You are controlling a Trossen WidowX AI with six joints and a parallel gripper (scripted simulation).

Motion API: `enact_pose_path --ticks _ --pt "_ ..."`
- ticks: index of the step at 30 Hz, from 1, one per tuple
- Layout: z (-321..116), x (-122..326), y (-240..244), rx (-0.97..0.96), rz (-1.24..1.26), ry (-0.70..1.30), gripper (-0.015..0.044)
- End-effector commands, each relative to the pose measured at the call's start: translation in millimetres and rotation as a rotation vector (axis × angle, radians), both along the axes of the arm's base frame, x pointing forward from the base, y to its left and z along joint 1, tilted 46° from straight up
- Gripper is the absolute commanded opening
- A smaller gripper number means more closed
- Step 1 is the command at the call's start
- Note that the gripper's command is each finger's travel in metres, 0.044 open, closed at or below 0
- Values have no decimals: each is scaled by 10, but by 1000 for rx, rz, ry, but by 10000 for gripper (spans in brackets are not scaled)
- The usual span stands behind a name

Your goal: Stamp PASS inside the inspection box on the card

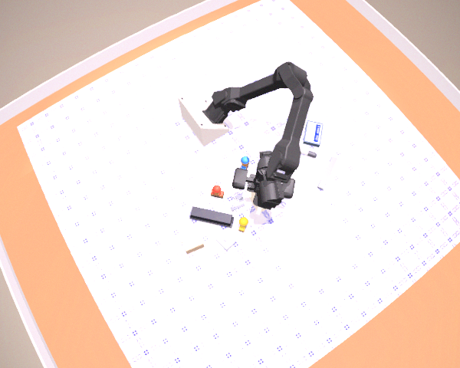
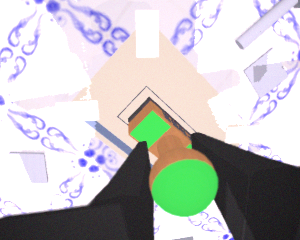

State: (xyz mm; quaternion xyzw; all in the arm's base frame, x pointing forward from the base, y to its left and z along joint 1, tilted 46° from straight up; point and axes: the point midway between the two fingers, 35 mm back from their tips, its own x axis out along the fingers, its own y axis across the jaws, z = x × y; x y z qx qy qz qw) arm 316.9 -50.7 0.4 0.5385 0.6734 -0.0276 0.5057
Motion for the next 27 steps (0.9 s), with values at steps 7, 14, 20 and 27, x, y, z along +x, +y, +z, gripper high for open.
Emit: enact_pose_path --ticks 7,14,20,27 --pt "-16 4 18 4 -5 1 0" --pt "-23 5 25 4 -5 1 0" --pt "-23 5 25 4 -5 1 0" --pt "-30 6 32 4 -5 1 0"
